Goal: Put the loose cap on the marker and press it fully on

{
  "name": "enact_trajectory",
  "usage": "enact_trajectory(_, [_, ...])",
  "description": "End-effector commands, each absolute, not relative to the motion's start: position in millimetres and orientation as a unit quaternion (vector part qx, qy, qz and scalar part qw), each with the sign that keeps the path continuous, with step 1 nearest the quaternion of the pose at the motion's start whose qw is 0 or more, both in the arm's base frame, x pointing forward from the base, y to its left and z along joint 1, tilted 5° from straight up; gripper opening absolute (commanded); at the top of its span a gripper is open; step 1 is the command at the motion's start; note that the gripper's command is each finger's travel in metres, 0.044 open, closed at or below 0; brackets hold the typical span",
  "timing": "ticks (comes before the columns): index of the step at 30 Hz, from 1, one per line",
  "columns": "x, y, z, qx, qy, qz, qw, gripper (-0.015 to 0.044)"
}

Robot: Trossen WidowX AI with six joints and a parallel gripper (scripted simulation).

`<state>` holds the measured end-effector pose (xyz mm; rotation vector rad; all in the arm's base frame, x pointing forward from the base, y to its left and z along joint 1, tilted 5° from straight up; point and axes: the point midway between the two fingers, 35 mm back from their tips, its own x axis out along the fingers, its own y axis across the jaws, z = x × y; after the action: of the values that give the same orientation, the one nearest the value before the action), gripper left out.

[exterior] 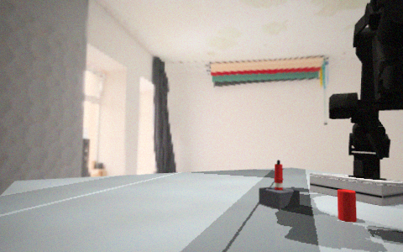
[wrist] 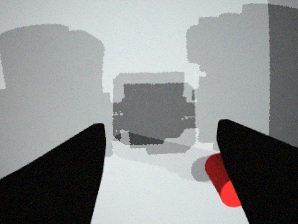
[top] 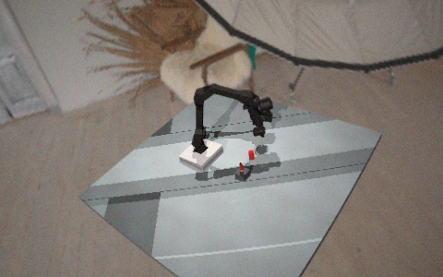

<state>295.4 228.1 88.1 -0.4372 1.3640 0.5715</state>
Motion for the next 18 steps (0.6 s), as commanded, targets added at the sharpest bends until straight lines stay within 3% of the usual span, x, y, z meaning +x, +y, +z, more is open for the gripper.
enact_trajectory(1, [290.0,157.7,89.5,-0.149,0.689,0.165,0.690,0.0245])
enact_trajectory(18, [281.4,133.0,55.5,-0.131,0.712,0.135,0.677,0.0245])
